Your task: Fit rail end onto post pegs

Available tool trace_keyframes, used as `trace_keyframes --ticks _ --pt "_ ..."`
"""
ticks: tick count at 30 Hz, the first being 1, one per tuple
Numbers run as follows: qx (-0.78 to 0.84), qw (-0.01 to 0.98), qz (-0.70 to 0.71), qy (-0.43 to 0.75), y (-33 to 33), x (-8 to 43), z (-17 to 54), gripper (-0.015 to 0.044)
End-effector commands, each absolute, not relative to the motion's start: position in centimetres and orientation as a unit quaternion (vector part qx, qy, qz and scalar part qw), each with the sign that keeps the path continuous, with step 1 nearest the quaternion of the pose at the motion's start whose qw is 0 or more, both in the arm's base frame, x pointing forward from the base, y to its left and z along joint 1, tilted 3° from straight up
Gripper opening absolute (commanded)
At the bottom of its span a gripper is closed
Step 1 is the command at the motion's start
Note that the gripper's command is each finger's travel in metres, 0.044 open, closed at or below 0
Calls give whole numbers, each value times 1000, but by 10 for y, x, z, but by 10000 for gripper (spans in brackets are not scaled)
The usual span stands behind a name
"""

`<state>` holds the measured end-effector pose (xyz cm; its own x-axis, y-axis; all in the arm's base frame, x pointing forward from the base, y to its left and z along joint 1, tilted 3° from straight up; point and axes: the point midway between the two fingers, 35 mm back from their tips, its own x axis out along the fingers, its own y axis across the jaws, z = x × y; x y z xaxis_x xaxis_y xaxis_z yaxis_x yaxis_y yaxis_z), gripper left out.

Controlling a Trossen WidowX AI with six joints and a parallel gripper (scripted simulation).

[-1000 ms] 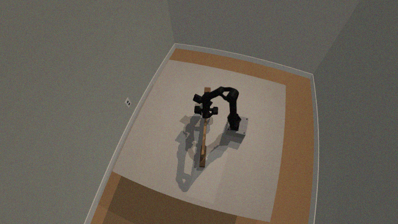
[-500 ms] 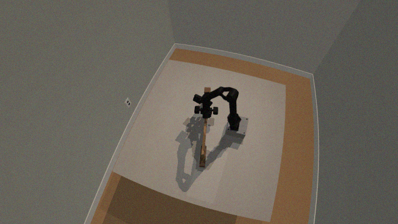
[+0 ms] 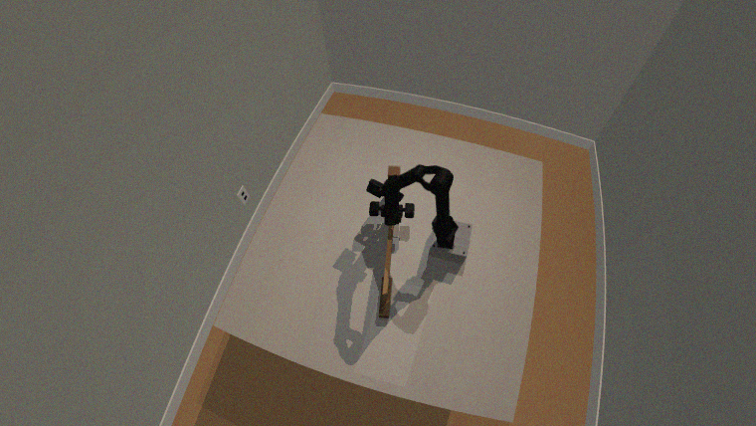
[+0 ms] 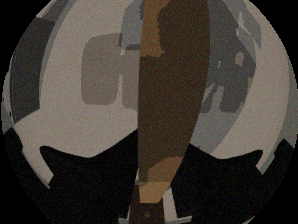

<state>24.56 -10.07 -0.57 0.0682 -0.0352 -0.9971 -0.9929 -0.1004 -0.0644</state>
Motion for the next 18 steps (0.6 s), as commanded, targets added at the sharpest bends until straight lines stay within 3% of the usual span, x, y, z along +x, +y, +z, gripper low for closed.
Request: trace_keyframes --ticks 1,18 --pt "-551 481 496 469 -101 246 -6 0" --pt "-551 481 496 469 -100 246 3 0"
